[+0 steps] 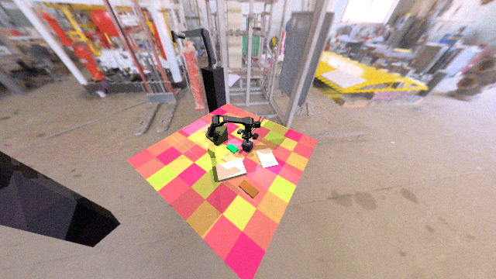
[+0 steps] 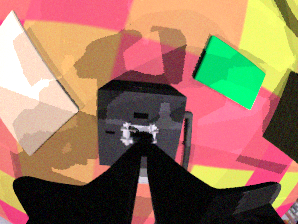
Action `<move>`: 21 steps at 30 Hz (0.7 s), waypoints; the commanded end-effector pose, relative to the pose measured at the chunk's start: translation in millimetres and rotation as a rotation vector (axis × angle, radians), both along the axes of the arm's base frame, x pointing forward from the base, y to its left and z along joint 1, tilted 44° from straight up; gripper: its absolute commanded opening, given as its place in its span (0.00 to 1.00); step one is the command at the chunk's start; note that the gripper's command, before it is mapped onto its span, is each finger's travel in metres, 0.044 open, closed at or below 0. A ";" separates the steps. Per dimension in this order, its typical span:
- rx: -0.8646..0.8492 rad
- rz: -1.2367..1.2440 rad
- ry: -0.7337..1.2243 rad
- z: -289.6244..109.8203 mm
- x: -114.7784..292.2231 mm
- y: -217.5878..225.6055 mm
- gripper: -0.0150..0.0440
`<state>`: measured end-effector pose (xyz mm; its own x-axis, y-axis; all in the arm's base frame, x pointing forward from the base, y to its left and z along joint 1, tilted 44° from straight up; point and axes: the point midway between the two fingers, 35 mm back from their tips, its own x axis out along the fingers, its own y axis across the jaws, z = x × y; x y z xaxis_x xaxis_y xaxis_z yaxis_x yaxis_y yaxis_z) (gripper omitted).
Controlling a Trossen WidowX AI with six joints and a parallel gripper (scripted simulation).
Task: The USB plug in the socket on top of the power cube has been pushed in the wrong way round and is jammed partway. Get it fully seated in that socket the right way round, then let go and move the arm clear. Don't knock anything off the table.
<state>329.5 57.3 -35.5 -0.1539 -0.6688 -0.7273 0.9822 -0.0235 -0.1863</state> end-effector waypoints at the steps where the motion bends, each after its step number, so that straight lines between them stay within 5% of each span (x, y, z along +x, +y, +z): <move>1: 0.003 -0.004 -0.005 2.7 0.9 3.5 0.25; 21: 0.004 -0.004 -0.005 12.4 2.9 12.5 0.25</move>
<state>331.8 66.5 -25.4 -0.1537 -0.6689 -0.7273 0.9823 -0.0234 -0.1861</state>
